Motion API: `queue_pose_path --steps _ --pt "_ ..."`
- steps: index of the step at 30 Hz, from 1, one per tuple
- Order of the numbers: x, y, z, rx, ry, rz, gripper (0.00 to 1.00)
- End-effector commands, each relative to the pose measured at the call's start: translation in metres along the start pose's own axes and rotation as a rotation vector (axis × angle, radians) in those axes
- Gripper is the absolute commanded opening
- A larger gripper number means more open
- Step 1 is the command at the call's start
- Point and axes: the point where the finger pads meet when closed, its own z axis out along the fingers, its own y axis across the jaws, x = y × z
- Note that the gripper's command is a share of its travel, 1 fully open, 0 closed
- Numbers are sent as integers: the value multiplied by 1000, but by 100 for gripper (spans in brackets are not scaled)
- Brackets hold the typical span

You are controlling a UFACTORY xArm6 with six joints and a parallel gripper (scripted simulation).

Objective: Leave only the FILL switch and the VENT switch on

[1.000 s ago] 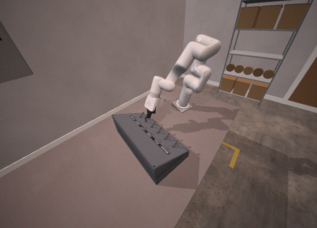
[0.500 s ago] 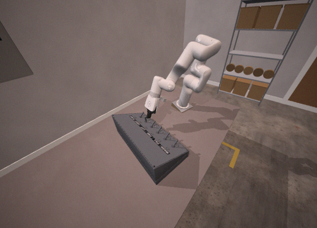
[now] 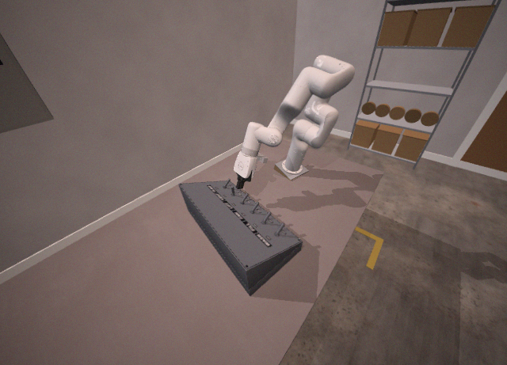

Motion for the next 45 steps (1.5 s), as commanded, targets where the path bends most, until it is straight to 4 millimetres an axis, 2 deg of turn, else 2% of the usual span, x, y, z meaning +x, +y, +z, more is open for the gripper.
queue_pose_path --steps 1,5,8,17,20,26,33,37,39,43,44,45 --pt "-2 0 -5 0 -4 -1 0" --pt "-2 0 -10 0 -4 -1 0" --pt "-2 0 -23 0 -4 -1 0" --pt "-1 0 -89 0 -4 -1 0" --pt "-1 0 -106 0 -4 -1 0" --pt "-1 0 -116 0 -4 -1 0" --pt "-1 3 -117 1 -1 0 0" --pt "-3 27 -113 7 19 1 0" --pt "-3 27 -113 7 19 1 0" --pt "-2 79 -109 21 38 0 0" --pt "-2 79 -109 21 38 0 0" --pt "0 95 -108 24 39 0 0"
